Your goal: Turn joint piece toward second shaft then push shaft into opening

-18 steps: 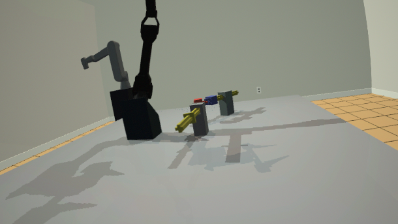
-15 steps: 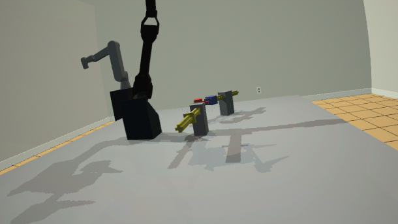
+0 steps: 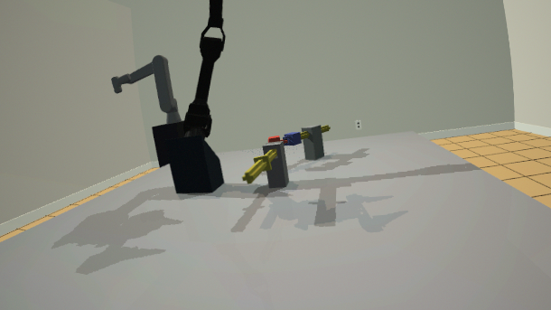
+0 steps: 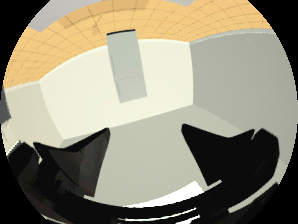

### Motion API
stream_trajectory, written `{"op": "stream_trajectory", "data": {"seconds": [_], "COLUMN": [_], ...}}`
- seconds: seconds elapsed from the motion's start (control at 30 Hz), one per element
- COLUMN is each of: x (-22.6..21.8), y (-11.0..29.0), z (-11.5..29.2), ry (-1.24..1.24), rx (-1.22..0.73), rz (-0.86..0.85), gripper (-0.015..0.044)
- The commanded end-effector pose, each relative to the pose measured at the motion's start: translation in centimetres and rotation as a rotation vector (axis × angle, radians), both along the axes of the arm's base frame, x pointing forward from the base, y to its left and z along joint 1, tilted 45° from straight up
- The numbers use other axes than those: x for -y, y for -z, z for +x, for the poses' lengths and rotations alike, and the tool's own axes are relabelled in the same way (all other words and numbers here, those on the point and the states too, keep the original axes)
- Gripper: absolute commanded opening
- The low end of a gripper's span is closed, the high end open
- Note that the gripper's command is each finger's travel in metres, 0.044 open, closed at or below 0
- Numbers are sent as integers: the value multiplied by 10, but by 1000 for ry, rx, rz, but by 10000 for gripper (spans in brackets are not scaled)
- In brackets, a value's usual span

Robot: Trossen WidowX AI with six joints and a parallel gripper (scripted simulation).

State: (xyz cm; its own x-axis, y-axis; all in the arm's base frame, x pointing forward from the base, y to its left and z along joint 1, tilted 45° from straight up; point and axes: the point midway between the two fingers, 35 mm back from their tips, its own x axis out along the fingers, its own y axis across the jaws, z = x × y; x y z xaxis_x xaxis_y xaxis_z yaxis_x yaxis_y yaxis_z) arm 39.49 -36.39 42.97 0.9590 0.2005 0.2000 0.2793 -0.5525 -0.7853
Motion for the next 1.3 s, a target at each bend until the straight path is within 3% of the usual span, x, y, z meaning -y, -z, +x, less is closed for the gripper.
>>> {"op": "stream_trajectory", "data": {"seconds": [0.0,0.7,1.27], "x": [-13,-89,-171], "y": [6,55,111], "z": [9,31,19], "ry": [-21,-86,-58], "rx": [-59,-390,-728], "rz": [145,775,1256], "gripper": [440,440,440]}}
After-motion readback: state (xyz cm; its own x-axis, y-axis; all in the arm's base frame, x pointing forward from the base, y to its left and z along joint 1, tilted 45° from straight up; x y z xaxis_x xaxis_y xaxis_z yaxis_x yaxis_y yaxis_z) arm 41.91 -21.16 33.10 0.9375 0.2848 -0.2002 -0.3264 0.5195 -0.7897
